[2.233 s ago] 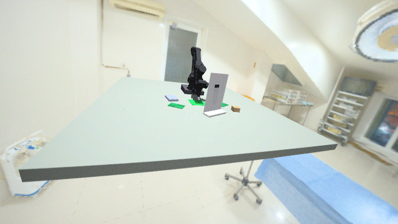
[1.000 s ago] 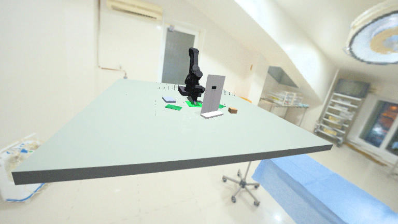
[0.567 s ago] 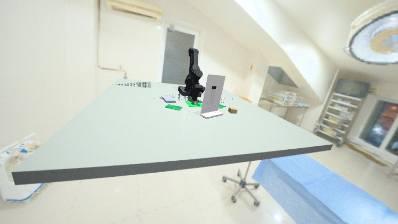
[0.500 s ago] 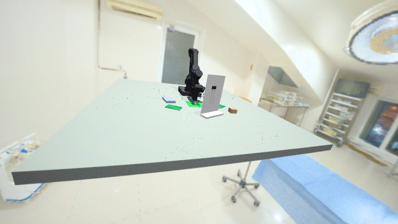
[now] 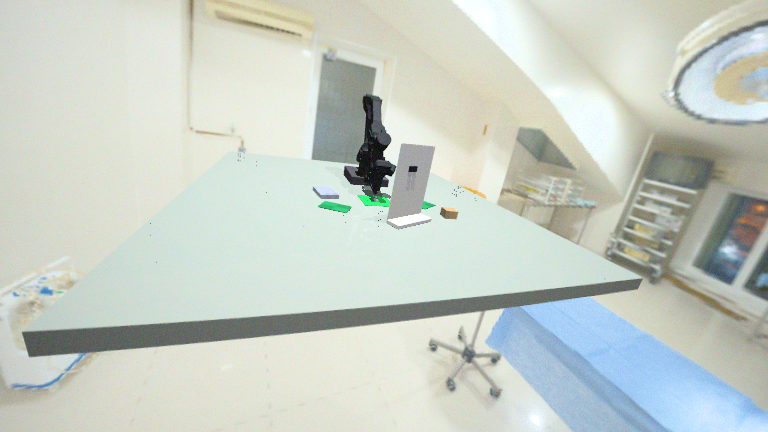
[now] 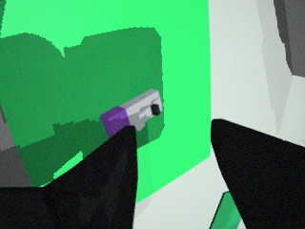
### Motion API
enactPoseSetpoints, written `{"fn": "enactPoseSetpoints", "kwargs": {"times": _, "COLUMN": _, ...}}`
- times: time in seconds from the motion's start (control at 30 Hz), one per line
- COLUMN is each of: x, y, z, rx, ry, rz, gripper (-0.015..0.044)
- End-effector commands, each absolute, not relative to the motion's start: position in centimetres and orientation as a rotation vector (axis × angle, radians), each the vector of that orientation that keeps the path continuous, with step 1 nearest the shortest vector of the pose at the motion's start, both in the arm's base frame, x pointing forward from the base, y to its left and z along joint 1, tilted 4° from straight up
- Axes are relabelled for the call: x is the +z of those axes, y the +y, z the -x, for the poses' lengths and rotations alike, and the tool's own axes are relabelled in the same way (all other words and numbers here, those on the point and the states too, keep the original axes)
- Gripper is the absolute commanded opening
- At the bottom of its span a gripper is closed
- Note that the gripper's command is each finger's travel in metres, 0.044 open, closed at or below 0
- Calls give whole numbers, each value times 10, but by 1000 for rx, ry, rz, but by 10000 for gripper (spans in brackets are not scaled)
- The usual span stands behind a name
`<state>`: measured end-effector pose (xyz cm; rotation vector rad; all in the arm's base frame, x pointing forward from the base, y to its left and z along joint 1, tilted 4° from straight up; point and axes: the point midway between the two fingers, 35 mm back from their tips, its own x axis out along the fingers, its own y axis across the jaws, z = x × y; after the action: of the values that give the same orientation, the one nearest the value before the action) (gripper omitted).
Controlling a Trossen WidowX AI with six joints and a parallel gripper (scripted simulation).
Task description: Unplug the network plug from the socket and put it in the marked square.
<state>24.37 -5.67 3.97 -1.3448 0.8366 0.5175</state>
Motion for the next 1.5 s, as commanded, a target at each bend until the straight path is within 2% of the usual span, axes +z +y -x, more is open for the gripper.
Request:
{"fn": "enactPoseSetpoints", "kwargs": {"times": 0.0, "x": 42, "y": -56, "z": -242, "rx": 518, "ry": 834, "rz": 1346, "gripper": 156}}
{"fn": "enactPoseSetpoints", "kwargs": {"times": 1.47, "x": 98, "y": -56, "z": -238, "rx": 518, "ry": 833, "rz": 1346, "gripper": 156}}
